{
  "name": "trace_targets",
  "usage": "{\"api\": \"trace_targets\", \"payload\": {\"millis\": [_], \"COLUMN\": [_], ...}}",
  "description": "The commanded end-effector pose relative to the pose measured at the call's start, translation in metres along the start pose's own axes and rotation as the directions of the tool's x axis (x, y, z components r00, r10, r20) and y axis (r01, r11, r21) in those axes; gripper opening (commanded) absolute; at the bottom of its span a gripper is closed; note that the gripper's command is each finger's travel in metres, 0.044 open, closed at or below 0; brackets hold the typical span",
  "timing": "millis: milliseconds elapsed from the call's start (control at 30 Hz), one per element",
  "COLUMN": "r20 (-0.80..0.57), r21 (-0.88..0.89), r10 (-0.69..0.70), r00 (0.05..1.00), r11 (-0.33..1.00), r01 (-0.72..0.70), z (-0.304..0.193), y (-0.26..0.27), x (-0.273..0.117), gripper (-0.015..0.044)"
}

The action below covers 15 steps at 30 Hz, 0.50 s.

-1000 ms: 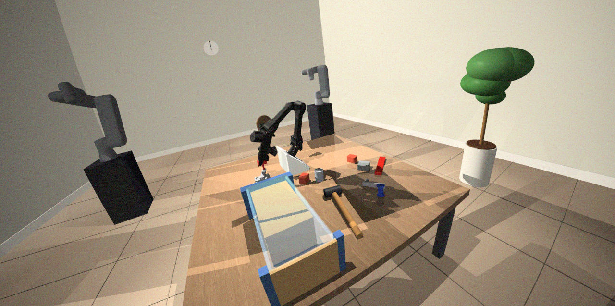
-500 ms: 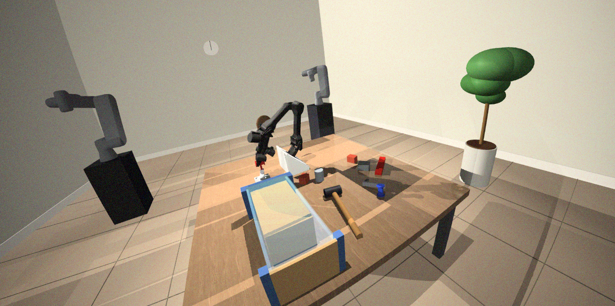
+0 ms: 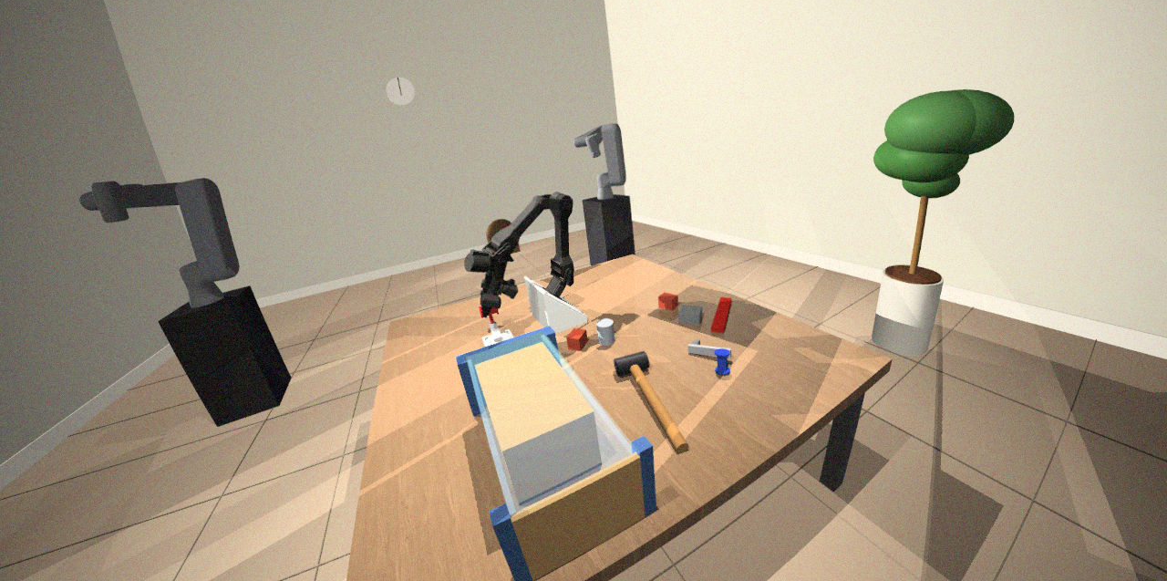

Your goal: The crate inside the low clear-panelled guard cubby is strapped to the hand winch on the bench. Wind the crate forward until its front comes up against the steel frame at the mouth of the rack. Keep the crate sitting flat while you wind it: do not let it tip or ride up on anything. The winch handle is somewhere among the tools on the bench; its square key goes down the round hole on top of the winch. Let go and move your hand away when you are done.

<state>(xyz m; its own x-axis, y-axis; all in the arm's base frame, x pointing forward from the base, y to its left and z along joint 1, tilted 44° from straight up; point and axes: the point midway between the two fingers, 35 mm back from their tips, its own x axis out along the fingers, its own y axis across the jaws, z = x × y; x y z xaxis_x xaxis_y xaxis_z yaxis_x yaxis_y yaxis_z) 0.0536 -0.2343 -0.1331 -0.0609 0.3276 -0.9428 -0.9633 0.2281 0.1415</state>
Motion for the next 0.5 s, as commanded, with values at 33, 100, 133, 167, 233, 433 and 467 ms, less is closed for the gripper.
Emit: {"api": "trace_targets", "payload": {"millis": [33,100,133,167,233,433,467], "r20": [-0.012,-0.012,-0.013,-0.013,-0.014,-0.014,-0.014], "r21": [-0.001,-0.001,-0.001,-0.001,-0.001,-0.001,-0.001], "r10": [-0.005,-0.005,-0.005,-0.006,-0.006,-0.007,-0.007], "r00": [1.000,1.000,1.000,1.000,1.000,1.000,1.000], "r11": [1.000,1.000,1.000,1.000,1.000,1.000,1.000], "r01": [0.005,0.005,0.005,0.006,0.006,0.006,0.007], "z": [-0.011,-0.012,-0.014,-0.017,-0.025,-0.035,-0.036], "y": [-0.004,-0.005,-0.006,-0.008,-0.012,-0.018,-0.019], "x": [0.007,0.008,0.008,0.010,0.013,0.017,0.017], "gripper": [0.0000,0.0000,0.0000,0.0000,0.0000,0.0000,0.0000]}}
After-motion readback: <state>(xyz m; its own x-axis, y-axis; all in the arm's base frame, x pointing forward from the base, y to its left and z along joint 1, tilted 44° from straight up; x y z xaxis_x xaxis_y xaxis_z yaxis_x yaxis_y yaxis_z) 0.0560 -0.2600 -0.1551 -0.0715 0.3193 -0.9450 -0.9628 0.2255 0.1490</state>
